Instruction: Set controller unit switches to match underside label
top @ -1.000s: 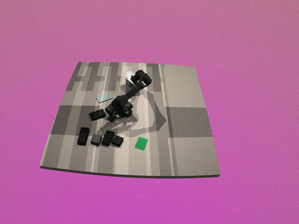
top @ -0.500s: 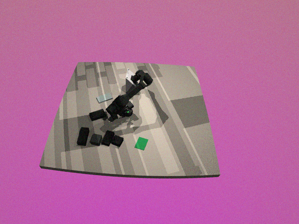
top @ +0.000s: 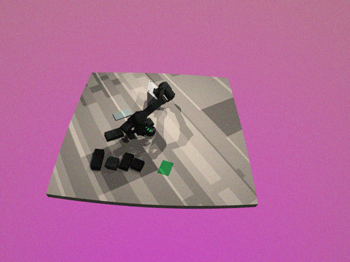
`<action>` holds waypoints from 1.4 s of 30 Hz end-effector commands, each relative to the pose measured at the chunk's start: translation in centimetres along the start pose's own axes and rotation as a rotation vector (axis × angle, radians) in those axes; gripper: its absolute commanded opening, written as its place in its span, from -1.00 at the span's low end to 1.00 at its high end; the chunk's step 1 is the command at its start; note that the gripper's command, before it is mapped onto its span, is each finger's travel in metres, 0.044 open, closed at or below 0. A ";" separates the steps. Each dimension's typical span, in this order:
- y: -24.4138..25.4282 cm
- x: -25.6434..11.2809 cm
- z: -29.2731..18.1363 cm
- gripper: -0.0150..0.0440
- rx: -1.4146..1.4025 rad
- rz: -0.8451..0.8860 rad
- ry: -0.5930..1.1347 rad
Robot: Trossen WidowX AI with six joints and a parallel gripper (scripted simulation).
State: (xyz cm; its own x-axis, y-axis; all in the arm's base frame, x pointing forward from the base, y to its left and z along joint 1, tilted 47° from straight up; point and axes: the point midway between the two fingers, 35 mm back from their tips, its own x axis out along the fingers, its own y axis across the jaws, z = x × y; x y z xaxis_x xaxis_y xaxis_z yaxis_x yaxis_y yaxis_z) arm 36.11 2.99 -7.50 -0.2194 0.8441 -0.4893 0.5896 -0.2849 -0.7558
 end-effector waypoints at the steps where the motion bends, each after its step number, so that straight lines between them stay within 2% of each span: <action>1: 2.1 -2.9 0.0 -0.49 0.014 0.002 0.001; 4: 2.8 -4.2 0.2 -0.49 0.026 -0.006 0.001; 11: 2.7 -4.3 0.3 -0.49 0.019 0.001 0.002; 27: -0.3 -4.9 3.9 -0.49 -0.160 0.196 0.014; 42: -4.5 -3.5 8.3 -0.49 -0.313 0.392 0.008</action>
State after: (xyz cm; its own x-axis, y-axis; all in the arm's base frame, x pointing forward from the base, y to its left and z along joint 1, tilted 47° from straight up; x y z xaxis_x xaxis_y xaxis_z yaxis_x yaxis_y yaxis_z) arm 29.46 -2.65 -5.98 0.0419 0.7268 -0.6856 0.8143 -0.4224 -0.3981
